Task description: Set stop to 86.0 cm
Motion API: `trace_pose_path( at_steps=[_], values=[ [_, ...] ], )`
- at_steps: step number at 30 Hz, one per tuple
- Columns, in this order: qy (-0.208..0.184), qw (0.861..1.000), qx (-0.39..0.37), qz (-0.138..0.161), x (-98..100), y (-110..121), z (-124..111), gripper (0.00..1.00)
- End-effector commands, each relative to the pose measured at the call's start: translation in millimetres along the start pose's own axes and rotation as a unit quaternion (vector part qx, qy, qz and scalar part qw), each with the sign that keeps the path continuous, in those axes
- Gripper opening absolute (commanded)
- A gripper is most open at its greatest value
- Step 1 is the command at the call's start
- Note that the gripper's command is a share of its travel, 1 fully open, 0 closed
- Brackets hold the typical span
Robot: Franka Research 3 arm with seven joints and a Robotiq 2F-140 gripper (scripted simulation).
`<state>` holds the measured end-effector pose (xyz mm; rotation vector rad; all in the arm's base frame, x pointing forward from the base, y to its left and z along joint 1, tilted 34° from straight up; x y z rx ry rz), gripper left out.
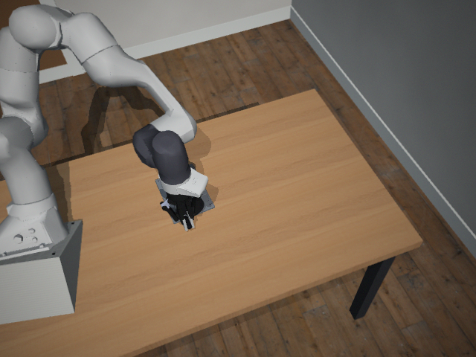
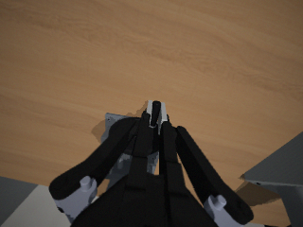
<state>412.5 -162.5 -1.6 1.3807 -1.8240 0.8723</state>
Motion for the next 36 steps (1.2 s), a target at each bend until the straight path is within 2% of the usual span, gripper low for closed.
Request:
trace_pose_path(
  at_steps=[1, 36],
  values=[
    [-0.002, 1.000, 0.002, -0.001, 1.7, 3, 0, 0.04],
    [-0.002, 1.000, 0.002, -0.001, 15.6, 10, 1, 0.04]
  ],
)
Point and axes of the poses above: the point where the finger pads meet when closed, its own x axis back along the fingers, its own y axis across the jaws, z = x × y, the point moved 1 cm from there along x, back along the fingers, and after that the axes turned 6 degrees about -x, right-handed, at the moved point
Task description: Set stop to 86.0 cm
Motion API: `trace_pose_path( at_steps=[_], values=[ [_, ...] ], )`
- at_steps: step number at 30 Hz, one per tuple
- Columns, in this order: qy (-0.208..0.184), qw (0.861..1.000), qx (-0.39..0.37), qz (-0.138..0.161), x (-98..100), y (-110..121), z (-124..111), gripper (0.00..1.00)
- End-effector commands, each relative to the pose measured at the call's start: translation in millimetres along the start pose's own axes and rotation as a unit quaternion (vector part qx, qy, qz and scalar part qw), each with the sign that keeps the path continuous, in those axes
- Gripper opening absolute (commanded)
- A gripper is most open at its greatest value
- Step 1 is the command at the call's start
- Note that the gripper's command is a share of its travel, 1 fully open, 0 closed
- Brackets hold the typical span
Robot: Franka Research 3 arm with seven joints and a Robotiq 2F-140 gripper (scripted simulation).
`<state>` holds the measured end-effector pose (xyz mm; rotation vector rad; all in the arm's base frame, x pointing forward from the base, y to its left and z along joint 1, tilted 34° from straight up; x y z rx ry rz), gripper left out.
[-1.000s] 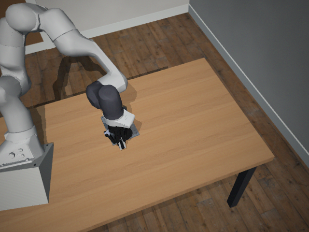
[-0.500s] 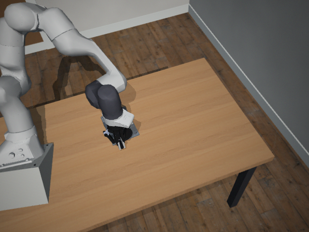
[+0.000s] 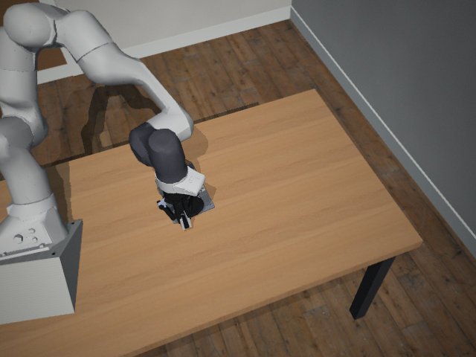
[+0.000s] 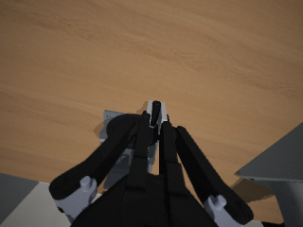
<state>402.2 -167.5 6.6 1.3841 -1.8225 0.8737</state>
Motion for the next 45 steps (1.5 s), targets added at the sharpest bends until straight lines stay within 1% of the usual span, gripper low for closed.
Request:
trace_pose_path(
  at_steps=[1, 6, 18, 20, 31, 45],
  values=[
    [-0.001, 1.000, 0.001, 0.000, 5.0, 2, 0, 0.04],
    [-0.001, 1.000, 0.001, 0.000, 7.7, 3, 0, 0.04],
    [-0.001, 1.000, 0.001, 0.000, 24.4, 1, 0, 0.04],
    [-0.001, 1.000, 0.001, 0.000, 24.4, 1, 0, 0.04],
    [-0.001, 1.000, 0.001, 0.000, 40.4, -10, -1, 0.04],
    [-0.001, 1.000, 0.001, 0.000, 47.6, -25, -3, 0.04]
  ],
)
Point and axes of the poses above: the point where the finger pads meet when closed, its own x axis back along the fingers, its own y axis across the jaws, z = x × y, the point moved 1 cm from there along x, back along the fingers, and after that the axes turned 6 degrees about -x, right-handed, at the moved point
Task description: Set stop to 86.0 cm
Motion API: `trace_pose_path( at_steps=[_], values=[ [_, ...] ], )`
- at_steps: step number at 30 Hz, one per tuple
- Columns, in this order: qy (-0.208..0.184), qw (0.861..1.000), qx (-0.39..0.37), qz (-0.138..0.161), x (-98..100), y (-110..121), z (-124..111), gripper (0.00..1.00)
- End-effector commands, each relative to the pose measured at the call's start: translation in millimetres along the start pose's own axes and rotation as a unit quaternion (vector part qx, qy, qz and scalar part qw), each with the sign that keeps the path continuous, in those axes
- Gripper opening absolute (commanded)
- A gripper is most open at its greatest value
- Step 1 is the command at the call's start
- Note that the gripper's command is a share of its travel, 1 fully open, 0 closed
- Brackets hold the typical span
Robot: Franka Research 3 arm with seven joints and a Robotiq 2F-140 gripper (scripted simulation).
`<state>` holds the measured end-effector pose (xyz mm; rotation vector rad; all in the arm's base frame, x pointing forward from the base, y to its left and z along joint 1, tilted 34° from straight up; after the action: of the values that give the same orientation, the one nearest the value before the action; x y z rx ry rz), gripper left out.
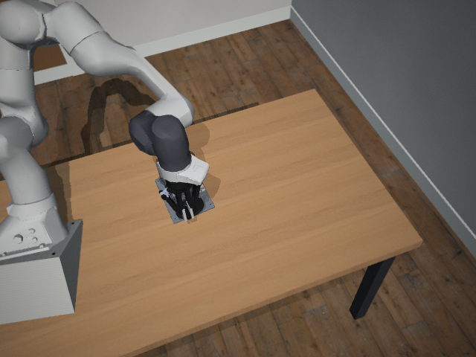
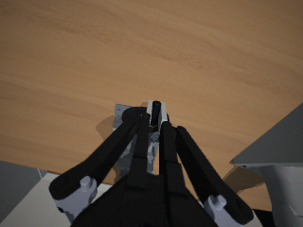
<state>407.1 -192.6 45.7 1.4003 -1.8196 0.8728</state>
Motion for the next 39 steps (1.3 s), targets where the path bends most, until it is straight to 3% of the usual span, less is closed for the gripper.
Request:
trace_pose_path(
  at_steps=[1, 26, 39],
  values=[
    [0.002, 1.000, -0.003, 0.004, 3.6, -12, -2, 0.04],
    [0.002, 1.000, -0.003, 0.004, -10.7, -47, -5, 0.04],
    [0.002, 1.000, -0.003, 0.004, -47.5, -49, -5, 0.04]
  ],
)
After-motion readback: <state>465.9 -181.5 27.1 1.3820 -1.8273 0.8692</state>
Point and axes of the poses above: the point where the finger pads meet when closed, its own x axis back along the fingers, its own y axis across the jaws, z = x × y, the point moved 1 cm from there along x, back along the fingers, and after that the axes turned 6 degrees about -x, right-handed, at the moved point
